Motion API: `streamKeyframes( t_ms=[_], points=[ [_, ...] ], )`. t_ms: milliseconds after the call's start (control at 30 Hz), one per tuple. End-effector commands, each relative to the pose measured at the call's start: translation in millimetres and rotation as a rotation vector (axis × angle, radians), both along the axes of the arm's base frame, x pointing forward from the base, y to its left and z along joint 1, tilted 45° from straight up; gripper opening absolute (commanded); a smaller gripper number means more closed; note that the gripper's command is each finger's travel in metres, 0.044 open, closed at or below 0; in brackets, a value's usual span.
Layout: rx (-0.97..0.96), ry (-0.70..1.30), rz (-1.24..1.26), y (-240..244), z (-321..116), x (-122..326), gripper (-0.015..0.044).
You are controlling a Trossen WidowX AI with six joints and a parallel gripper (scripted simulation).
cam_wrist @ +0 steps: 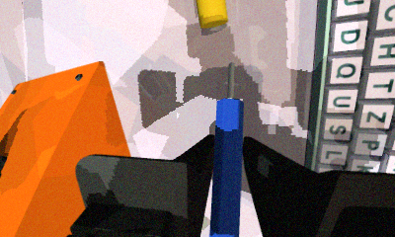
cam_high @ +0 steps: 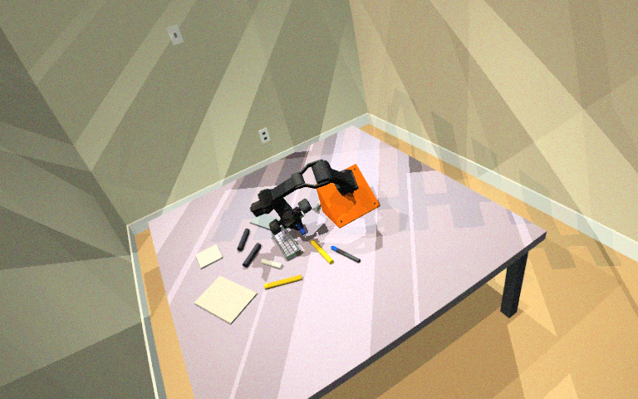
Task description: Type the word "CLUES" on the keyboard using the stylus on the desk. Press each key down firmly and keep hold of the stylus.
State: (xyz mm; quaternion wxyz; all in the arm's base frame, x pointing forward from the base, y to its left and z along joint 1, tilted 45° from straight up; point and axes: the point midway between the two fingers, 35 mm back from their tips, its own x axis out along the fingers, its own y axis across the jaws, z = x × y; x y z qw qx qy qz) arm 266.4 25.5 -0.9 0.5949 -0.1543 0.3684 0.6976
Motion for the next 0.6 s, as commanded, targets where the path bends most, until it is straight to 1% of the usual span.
streamKeyframes(
  t_ms=[0,267,567],
  points=[
    [-0.171,0.011,0.071,-1,10,10,0.0],
    [-0.491,0.003,0.147,-1,32,29,0.0],
    [-0.841,-0.104,0.138,4,75,56,0.0]
  ],
)
